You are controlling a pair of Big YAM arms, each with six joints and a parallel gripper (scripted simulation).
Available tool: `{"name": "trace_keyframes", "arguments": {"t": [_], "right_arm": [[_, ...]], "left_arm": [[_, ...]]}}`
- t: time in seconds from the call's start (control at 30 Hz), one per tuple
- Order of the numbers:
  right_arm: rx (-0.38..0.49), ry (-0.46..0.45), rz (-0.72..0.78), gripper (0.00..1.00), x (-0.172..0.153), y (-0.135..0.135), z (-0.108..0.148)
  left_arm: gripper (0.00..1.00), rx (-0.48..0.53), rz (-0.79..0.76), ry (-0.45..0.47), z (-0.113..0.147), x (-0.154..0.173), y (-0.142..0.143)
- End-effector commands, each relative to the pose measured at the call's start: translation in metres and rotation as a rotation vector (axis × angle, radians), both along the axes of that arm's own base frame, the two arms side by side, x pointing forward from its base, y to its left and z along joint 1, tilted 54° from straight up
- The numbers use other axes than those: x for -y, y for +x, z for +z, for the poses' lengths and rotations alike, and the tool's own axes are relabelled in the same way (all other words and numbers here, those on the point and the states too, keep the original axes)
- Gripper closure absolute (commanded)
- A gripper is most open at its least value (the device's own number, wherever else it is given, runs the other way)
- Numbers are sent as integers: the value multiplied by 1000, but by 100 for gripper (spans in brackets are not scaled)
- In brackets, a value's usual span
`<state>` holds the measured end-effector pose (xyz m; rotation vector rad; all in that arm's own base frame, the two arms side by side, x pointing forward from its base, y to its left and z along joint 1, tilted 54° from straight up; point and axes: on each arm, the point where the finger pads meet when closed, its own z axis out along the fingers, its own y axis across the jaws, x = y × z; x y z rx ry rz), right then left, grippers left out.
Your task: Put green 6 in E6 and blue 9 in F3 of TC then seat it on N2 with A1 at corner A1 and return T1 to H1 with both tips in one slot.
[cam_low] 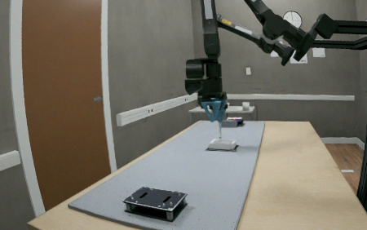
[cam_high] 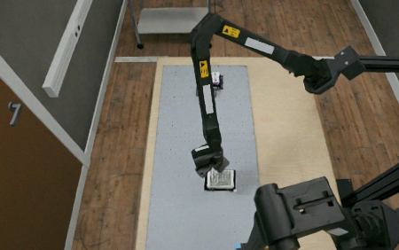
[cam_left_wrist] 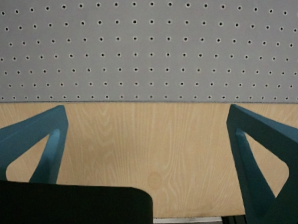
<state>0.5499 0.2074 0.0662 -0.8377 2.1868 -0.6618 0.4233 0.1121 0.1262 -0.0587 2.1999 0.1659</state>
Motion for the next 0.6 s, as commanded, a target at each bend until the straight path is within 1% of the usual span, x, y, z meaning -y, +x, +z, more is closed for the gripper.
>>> {"name": "trace_keyframes", "arguments": {"t": [0.0, 0.57], "right_arm": [[-13, -12, -8, 91, 7, 9, -12], [-12, -12, -8, 91, 8, 11, -14]], "left_arm": [[0, 1, -3, 3, 0, 0, 0], [0, 1, -3, 3, 0, 0, 0]]}}
